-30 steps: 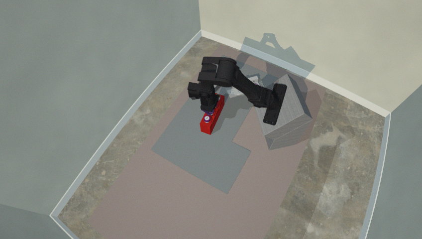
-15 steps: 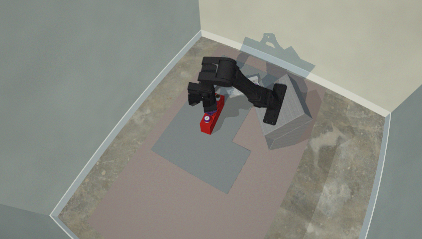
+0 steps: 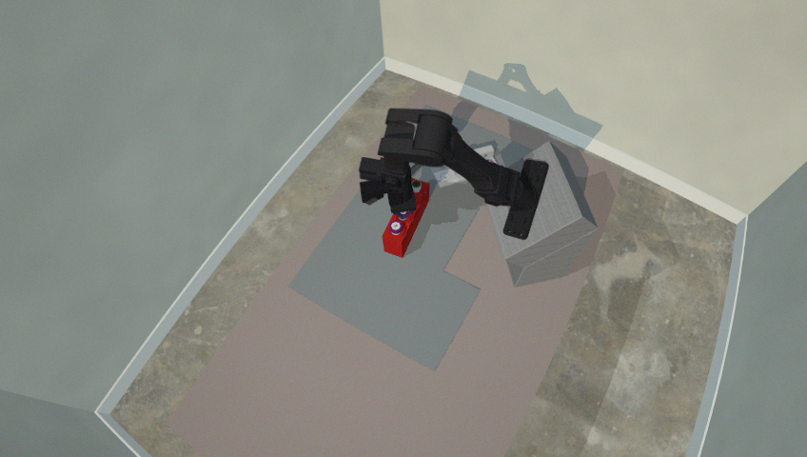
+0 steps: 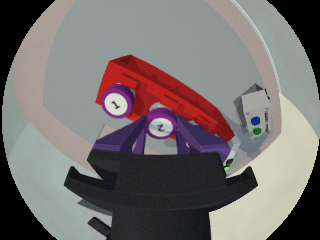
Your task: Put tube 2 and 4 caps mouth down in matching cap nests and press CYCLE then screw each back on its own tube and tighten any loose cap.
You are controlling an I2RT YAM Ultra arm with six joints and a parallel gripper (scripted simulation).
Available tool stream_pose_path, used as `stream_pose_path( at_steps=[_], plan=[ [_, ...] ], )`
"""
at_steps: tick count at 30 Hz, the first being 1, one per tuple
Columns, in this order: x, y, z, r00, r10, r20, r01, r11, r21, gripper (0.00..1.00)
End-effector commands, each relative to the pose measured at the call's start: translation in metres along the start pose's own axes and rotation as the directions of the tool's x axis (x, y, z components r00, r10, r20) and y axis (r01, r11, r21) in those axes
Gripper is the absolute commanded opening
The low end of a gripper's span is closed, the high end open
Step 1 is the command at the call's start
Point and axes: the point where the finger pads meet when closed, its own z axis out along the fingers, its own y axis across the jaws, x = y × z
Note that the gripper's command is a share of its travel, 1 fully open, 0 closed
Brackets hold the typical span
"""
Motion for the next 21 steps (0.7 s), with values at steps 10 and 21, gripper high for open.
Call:
stream_pose_path(
  at_steps=[10, 21],
  plan=[
    [-0.0033, -0.0015, -0.0029, 0.987, 0.162, 0.013, -0.162, 0.987, 0.004, 0.0],
    [-0.0033, -0.0014, -0.0024, 0.895, 0.446, 0.014, -0.447, 0.895, 0.0, 0.0]
  ],
)
